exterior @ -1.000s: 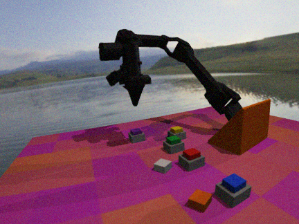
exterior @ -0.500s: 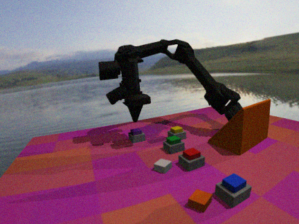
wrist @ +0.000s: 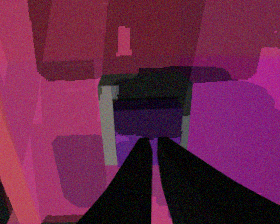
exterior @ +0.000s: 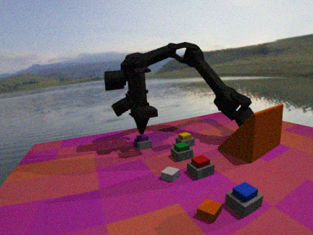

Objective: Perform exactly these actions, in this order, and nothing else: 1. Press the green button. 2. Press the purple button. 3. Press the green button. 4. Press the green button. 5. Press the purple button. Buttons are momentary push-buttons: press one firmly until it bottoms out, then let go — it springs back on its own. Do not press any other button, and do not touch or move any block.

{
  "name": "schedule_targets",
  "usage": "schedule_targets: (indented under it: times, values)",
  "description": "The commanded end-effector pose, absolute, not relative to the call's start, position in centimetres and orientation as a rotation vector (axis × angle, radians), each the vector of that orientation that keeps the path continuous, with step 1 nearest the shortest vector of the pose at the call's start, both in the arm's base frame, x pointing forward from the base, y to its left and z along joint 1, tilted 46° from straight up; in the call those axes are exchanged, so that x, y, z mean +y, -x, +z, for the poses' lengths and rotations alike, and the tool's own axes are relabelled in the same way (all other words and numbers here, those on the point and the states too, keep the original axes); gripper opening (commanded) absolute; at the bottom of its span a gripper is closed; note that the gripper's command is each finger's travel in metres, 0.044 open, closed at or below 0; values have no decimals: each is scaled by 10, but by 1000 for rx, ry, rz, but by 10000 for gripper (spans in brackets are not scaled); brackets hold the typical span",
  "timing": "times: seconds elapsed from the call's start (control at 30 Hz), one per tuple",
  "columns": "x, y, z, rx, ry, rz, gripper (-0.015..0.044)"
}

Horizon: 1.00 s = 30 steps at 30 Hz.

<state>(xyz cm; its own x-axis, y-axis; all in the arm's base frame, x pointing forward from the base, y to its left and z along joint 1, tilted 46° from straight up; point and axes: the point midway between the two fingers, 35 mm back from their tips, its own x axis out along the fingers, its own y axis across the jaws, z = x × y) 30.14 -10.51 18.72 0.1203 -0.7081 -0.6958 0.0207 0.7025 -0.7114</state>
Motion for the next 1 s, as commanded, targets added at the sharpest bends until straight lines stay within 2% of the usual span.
schedule_targets:
  times: [0.0, 0.83, 0.97]
  values:
    - [-110, -301, 181, 1365, 634, -582, 20]
    - [-117, -302, 175, 1365, 635, -583, 20]
    - [-94, -299, 196, 1365, 634, -582, 20]
